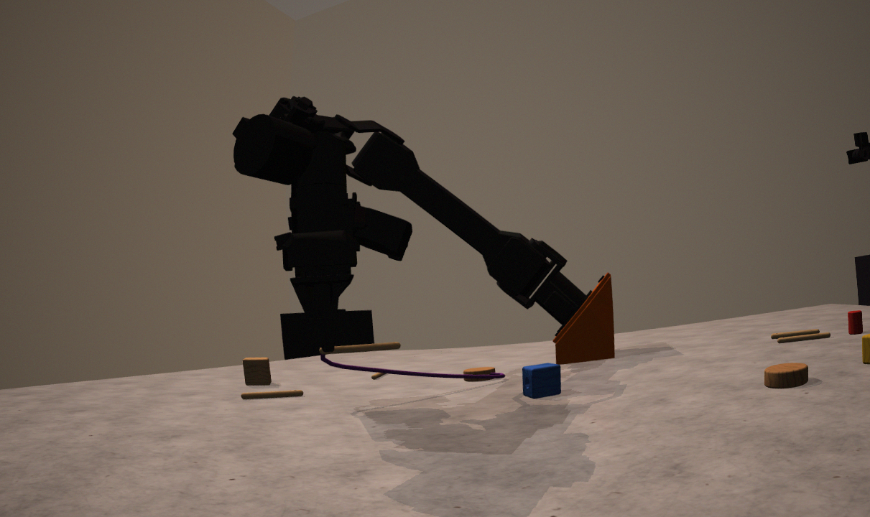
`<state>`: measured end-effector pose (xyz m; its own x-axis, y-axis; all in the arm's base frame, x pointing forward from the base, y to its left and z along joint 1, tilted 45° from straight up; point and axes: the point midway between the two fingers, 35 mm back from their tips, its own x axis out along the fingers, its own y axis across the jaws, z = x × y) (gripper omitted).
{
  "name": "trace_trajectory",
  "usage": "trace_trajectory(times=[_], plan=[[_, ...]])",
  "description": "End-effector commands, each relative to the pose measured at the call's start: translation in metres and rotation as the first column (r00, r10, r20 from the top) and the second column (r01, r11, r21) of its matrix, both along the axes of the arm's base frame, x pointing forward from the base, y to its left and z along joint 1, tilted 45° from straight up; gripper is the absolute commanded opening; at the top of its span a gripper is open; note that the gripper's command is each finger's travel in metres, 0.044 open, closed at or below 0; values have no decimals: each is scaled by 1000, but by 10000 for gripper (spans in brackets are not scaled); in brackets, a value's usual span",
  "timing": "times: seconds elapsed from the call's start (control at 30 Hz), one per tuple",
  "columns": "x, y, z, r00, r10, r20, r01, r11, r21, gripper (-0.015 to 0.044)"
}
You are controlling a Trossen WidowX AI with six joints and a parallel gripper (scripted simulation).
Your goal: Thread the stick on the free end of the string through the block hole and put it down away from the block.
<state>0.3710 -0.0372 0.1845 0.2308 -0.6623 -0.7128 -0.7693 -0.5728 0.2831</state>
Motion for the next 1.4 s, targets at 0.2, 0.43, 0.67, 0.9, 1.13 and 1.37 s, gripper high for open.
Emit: trace_trajectory(times=[0.2, 0.43, 0.67, 0.9, 1.13, 1.37], plan=[[6, -5, 8, 1000, 5, 10, -5, 1000, -23, 0], [9, -4, 3, 1000, 5, 10, -5, 1000, -23, 0], [14, -3, -5, 1000, 5, 11, -5, 1000, -23, 0], [18, -2, -14, 1000, 5, 11, -5, 1000, -23, 0], [22, -1, -22, 1000, 5, 11, -5, 1000, -23, 0], [26, 0, -30, 1000, 5, 12, -5, 1000, -23, 0]])
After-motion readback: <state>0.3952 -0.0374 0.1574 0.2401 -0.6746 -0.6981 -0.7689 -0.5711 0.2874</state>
